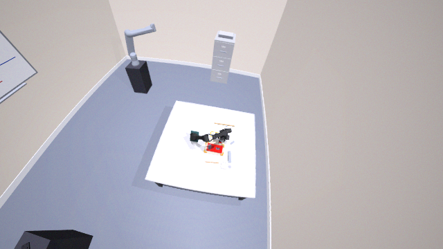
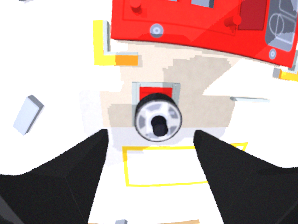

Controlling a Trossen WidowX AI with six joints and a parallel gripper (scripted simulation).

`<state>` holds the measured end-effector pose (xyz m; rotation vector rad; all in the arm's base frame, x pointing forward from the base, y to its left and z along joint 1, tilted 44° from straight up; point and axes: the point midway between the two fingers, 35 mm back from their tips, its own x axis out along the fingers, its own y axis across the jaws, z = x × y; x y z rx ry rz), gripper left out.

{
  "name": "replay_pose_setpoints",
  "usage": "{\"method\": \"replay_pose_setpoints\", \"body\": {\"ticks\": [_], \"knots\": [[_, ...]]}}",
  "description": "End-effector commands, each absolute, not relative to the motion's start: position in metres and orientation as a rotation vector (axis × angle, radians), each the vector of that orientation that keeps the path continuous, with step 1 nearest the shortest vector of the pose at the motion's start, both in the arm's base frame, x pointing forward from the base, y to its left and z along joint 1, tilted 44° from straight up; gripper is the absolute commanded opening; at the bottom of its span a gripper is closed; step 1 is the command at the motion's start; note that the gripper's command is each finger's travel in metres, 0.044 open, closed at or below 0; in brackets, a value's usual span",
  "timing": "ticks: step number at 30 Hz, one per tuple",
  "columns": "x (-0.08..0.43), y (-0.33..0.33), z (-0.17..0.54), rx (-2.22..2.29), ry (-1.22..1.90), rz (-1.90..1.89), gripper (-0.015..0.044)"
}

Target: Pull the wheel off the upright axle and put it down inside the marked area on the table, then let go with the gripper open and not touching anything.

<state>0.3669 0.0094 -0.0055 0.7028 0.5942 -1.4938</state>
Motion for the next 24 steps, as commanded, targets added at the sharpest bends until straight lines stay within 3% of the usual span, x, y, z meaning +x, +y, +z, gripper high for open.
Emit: {"method": "replay_pose_setpoints", "body": {"ticks": [1,14,17,24], "knots": [[0.3607,-0.011,-0.0279,0.674,0.603,-1.507,0.03],[0.3608,-0.0118,-0.0289,0.674,0.603,-1.507,0.03],[0.3631,-0.0102,-0.0262,0.691,0.597,-1.505,0.0221],[0.3631,-0.0102,-0.0262,0.691,0.597,-1.505,0.0175]]}}
